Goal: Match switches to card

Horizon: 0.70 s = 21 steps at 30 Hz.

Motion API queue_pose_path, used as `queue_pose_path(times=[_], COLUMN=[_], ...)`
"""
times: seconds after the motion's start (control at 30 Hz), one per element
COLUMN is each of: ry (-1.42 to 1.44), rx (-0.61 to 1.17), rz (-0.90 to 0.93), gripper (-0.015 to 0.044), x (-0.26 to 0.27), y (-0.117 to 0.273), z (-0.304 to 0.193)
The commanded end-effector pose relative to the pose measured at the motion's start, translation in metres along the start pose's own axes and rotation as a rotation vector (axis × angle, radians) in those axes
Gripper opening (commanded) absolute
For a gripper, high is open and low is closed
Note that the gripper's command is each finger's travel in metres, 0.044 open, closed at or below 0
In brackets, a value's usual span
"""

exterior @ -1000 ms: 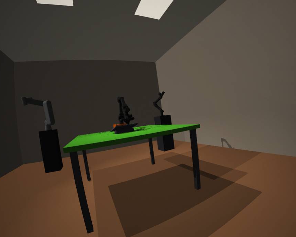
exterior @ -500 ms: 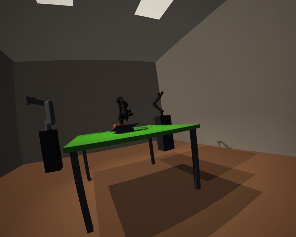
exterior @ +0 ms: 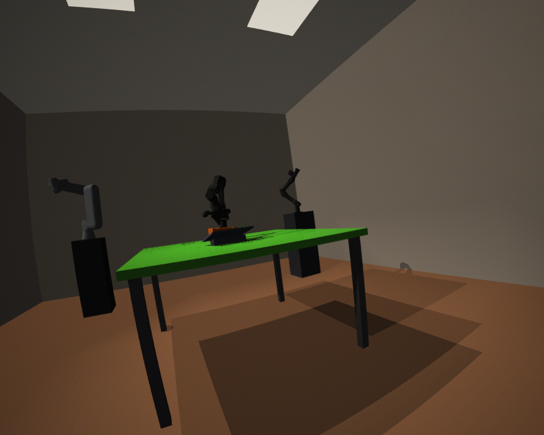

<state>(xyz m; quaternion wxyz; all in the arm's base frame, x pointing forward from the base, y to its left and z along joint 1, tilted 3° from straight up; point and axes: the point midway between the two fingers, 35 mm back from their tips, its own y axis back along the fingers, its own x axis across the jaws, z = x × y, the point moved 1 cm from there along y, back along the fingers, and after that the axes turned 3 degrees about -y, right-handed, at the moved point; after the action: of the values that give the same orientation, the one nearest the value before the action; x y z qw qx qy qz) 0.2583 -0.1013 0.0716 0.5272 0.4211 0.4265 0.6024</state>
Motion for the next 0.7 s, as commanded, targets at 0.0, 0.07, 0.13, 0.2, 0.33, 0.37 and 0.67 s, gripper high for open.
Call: queue_pose_path(times=[0.0, 0.07, 0.13, 0.2, 0.33, 0.37, 0.67], ry=[0.013, 0.013, 0.013, 0.013, 0.013, 0.013, 0.013], rx=[0.013, 0.019, 0.019, 0.019, 0.019, 0.019, 0.018], rz=[0.006, 0.006, 0.006, 0.006, 0.006, 0.006, 0.006], gripper=[0.0, 0.0, 0.0, 0.0, 0.0, 0.0, 0.0], x=[-0.001, 0.0, 0.0, 0.0, 0.0, 0.0, 0.0], y=[-0.023, -0.031, -0.031, -0.032, -0.041, -0.041, -0.053], z=[0.002, 0.002, 0.002, 0.002, 0.002, 0.002, 0.002])
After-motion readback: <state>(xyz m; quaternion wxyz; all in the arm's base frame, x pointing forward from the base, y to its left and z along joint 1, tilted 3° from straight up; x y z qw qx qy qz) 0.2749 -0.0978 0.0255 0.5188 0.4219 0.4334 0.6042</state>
